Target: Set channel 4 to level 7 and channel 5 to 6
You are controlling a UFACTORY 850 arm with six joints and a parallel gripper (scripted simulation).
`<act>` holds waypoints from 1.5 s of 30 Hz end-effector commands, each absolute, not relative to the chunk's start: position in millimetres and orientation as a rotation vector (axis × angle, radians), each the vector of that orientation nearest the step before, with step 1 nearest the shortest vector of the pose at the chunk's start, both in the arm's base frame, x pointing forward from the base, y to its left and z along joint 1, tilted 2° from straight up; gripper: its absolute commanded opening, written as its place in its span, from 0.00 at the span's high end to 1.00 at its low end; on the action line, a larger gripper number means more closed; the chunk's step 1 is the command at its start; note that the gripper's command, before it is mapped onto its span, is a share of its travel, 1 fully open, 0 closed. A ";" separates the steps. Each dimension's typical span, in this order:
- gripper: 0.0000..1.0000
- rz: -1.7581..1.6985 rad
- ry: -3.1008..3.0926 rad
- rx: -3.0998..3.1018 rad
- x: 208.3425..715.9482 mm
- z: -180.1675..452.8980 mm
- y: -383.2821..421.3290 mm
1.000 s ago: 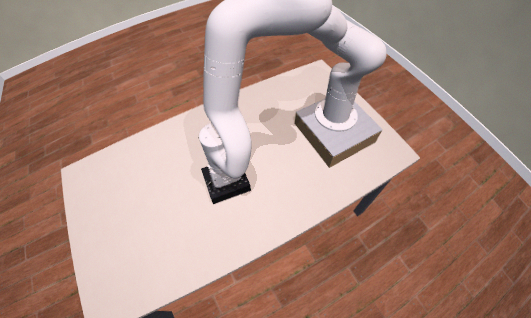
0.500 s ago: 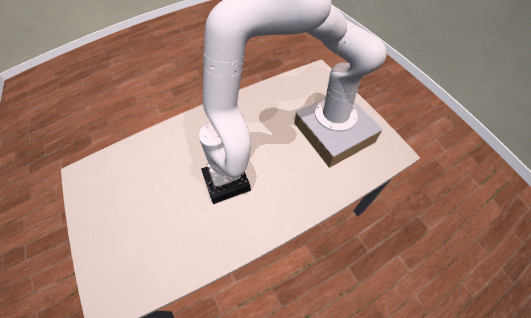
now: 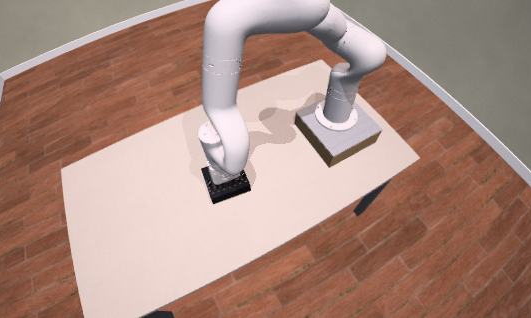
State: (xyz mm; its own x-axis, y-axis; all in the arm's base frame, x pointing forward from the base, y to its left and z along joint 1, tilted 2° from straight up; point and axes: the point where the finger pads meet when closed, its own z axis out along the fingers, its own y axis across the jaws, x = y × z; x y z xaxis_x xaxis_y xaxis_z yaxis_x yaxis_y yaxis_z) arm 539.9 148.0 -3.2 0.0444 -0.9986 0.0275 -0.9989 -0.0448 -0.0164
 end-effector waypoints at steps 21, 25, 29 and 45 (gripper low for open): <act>1.00 0.050 -2.167 2.266 541.2 -2.2 138.6; 1.00 0.050 -2.167 2.266 541.3 -2.1 137.6; 1.00 0.050 -2.167 2.266 541.3 -2.1 137.0; 1.00 0.050 -2.167 2.266 541.3 -2.1 136.8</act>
State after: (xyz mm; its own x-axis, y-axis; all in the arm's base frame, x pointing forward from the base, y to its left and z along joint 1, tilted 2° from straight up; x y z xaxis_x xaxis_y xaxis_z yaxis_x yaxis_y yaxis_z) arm 540.4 136.5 -2.9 0.0444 -0.9986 0.0274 -0.9989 -0.0448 -0.0164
